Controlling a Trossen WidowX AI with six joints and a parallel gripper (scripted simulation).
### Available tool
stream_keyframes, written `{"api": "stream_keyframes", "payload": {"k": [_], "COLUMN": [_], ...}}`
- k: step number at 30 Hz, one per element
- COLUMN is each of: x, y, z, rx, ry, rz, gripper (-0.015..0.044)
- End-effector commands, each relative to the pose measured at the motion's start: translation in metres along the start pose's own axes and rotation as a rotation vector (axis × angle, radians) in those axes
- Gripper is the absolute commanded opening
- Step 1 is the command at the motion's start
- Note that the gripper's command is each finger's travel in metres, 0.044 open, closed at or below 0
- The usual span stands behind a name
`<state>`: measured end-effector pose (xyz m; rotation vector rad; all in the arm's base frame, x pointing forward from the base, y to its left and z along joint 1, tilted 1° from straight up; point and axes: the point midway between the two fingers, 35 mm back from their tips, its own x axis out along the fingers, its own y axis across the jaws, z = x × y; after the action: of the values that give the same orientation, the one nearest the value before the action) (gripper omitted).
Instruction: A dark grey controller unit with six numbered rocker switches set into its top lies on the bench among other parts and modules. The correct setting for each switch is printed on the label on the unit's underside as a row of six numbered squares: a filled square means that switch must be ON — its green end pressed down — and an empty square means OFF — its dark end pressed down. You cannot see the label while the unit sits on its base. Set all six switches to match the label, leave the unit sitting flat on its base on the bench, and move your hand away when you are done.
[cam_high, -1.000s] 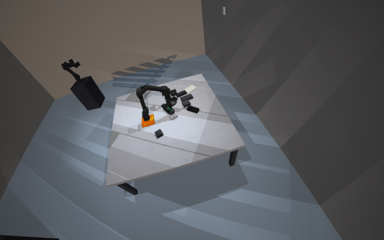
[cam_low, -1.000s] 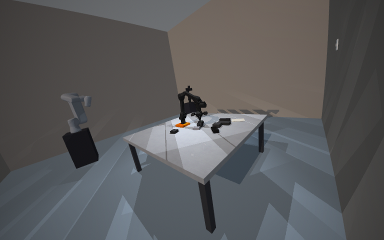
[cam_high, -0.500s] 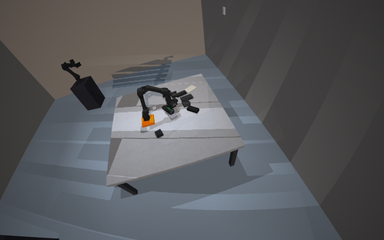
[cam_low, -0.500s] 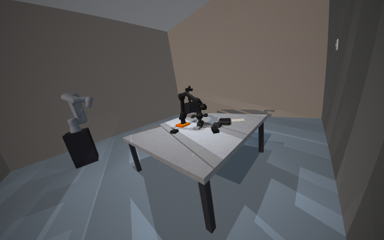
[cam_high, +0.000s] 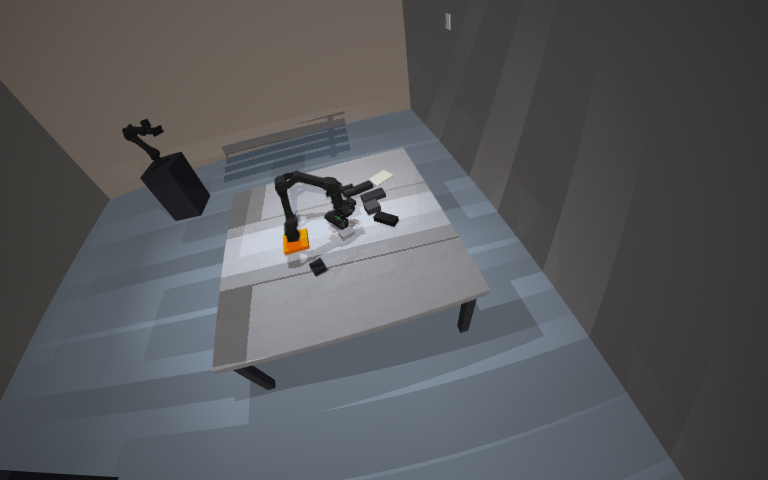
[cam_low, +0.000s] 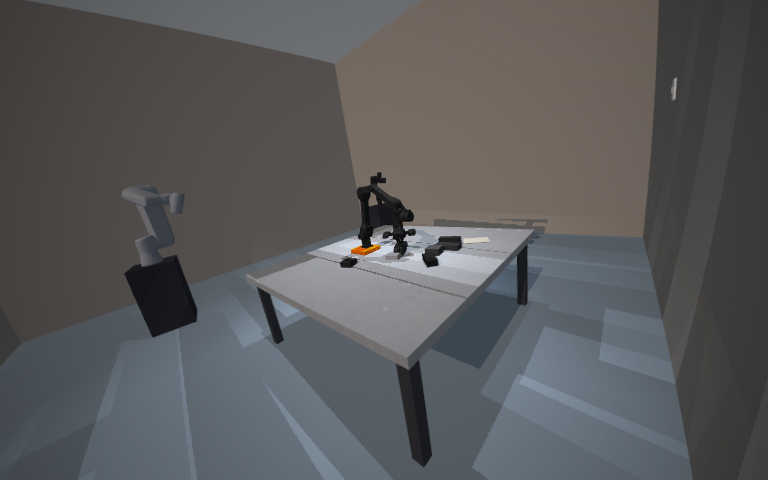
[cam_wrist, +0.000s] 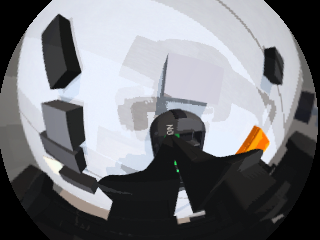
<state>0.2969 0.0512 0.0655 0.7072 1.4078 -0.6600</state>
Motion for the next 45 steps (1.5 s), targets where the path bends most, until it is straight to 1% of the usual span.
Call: {"api": "stream_keyframes", "payload": {"k": [1, 8, 11, 13, 18, 22, 24, 41, 45], "x": [0.001, -0.002, -0.034, -0.044, -0.044, -0.047, -0.047, -0.047, -0.036], "y": [-0.001, -0.001, 0.000, -0.001, -0.001, -0.009, -0.012, -0.012, -0.030], "z": [-0.001, 0.000, 0.000, 0.000, -0.003, -0.043, -0.051, -0.051, -0.050], "rx": [-0.006, 0.000, -0.004, -0.006, -0.006, -0.003, -0.003, -0.003, -0.003], "ry": [0.002, 0.001, 0.002, 0.002, 0.002, 0.006, 0.007, 0.007, 0.007], "rz": [-0.003, -0.003, -0.003, -0.003, -0.003, -0.004, -0.004, -0.004, -0.006], "gripper": [0.0000, 0.0000, 0.0000, 0.0000, 0.0000, 0.0000, 0.0000, 0.0000, 0.0000]}}
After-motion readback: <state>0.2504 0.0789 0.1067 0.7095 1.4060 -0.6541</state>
